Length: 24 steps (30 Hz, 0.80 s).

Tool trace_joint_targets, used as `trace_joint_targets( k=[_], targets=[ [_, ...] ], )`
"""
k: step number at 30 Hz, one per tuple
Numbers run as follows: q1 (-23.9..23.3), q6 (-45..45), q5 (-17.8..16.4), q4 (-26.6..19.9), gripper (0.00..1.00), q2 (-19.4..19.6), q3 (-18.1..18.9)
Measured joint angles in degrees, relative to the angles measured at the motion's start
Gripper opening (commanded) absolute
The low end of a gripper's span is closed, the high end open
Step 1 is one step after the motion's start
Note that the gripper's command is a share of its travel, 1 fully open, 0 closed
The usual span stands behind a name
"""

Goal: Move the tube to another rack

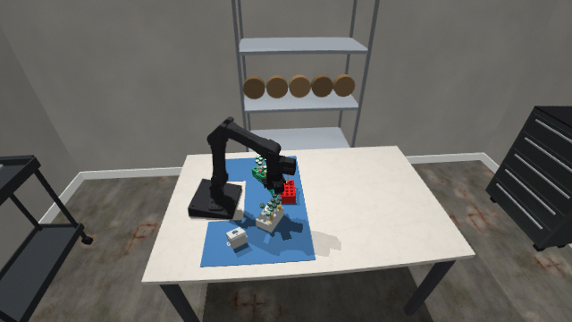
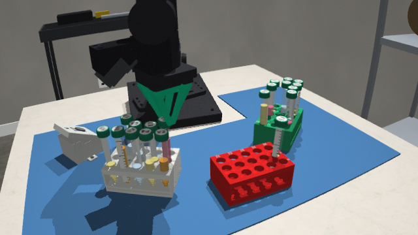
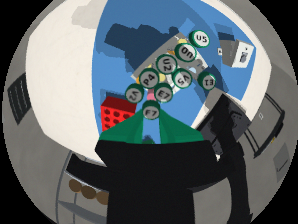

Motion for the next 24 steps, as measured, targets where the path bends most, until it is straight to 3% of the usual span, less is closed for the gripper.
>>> trace_joint_targets(
  k=[24],
  targets=[
    [0.0,0.0,0.0,2.1,0.00,0.3,-1.8]
  ],
)
